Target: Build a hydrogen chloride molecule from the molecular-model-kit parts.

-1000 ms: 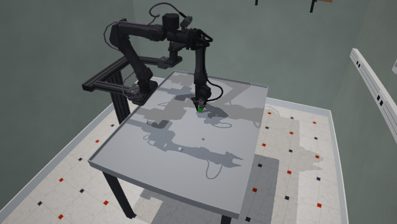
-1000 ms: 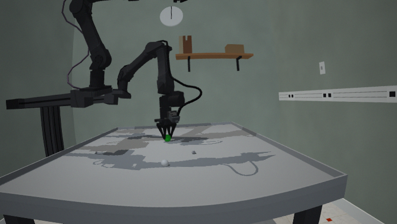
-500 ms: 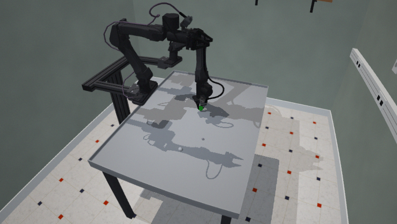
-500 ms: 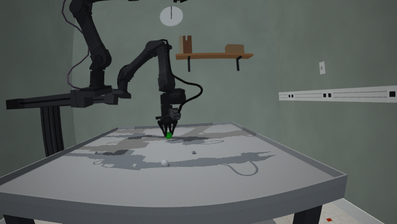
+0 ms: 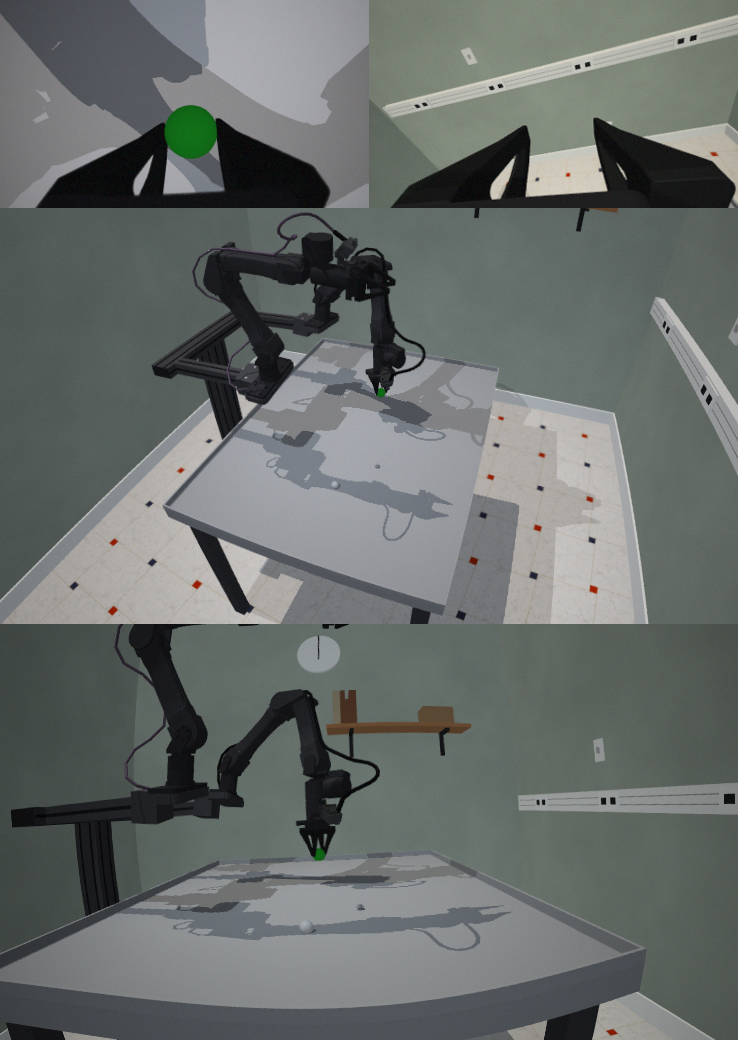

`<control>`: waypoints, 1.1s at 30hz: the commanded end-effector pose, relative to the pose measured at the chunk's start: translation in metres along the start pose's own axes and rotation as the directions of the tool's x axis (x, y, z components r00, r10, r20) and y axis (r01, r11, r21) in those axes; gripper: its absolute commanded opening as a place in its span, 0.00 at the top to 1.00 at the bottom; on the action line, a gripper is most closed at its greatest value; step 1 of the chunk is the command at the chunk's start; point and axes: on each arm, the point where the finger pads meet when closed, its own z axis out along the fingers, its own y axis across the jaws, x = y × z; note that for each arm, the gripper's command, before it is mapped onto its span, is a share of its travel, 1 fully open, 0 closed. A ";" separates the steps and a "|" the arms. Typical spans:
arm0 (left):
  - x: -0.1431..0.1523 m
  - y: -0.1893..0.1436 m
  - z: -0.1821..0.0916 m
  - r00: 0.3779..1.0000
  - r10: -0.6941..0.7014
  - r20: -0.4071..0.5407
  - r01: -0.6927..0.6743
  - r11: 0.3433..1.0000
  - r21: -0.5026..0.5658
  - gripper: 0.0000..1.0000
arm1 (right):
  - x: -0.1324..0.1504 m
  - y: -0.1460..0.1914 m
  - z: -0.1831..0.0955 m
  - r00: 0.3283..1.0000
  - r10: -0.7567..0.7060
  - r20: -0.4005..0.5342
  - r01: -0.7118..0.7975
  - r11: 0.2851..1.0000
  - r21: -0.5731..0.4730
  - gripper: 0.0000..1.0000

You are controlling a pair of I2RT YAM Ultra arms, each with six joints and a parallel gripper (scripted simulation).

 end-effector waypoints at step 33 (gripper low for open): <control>0.094 0.049 -0.105 1.000 0.005 0.009 -0.005 1.000 0.012 1.00 | -0.031 0.007 -0.009 0.997 -0.010 0.071 0.012 1.000 -0.018 0.51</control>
